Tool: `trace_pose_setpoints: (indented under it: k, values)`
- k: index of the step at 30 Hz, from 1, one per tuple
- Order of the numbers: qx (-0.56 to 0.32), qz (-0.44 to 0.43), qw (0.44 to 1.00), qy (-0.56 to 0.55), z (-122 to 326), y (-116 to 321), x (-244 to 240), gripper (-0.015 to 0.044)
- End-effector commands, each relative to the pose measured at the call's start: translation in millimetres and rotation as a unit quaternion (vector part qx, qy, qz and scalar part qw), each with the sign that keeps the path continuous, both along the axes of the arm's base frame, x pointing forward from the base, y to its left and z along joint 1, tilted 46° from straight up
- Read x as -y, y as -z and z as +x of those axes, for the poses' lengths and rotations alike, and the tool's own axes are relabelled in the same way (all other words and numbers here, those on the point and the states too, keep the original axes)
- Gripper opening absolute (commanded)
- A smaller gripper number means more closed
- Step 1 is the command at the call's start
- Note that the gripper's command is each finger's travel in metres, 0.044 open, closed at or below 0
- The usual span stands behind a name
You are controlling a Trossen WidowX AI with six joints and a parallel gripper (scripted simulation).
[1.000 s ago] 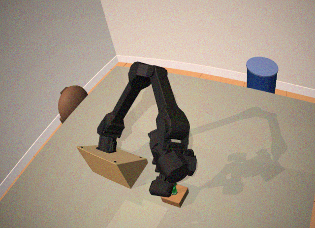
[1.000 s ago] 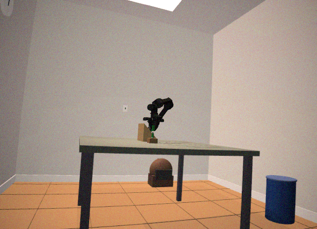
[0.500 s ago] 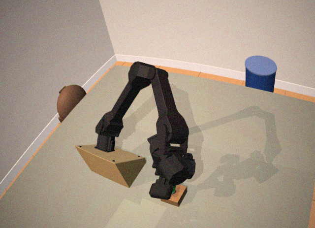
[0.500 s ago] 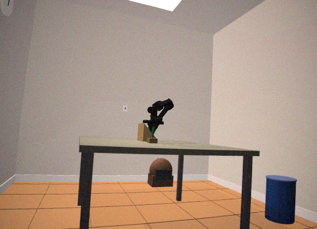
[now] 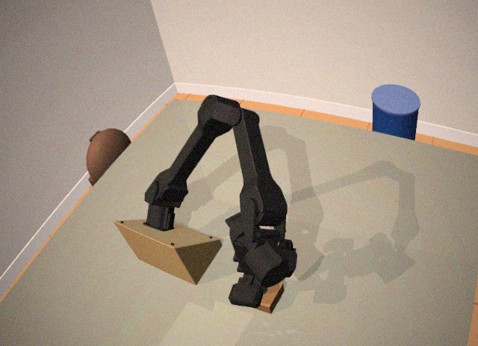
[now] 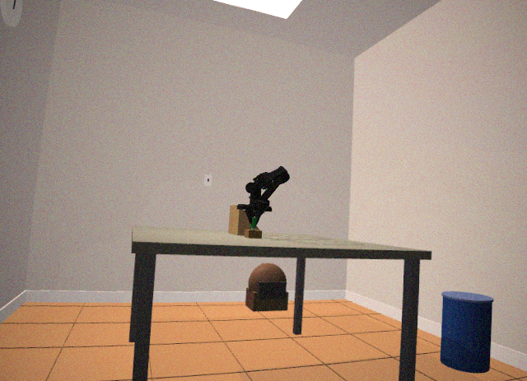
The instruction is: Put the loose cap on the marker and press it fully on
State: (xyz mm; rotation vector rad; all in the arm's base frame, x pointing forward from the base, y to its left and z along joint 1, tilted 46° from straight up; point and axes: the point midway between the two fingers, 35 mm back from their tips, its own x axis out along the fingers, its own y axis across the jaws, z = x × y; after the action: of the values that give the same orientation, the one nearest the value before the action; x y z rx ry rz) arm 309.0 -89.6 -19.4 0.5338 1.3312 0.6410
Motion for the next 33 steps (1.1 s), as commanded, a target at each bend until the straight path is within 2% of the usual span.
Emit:
trace_pose_setpoints:
  k: [1,5,22,25,30,33]
  values:
    - [0.0,0.002,1.0,0.003,0,1,-2,0.0]
    - [0.0,0.002,1.0,0.003,0,1,-2,0.0]
    - [0.0,0.0,1.0,0.001,0,1,-1,0.044]
    - [0.0,0.0,1.0,0.001,0,-5,6,0.044]
    - [-0.001,-0.001,1.0,0.001,-9,-50,50,0.044]
    - [-0.001,-0.001,1.0,0.001,-9,-52,52,0.044]
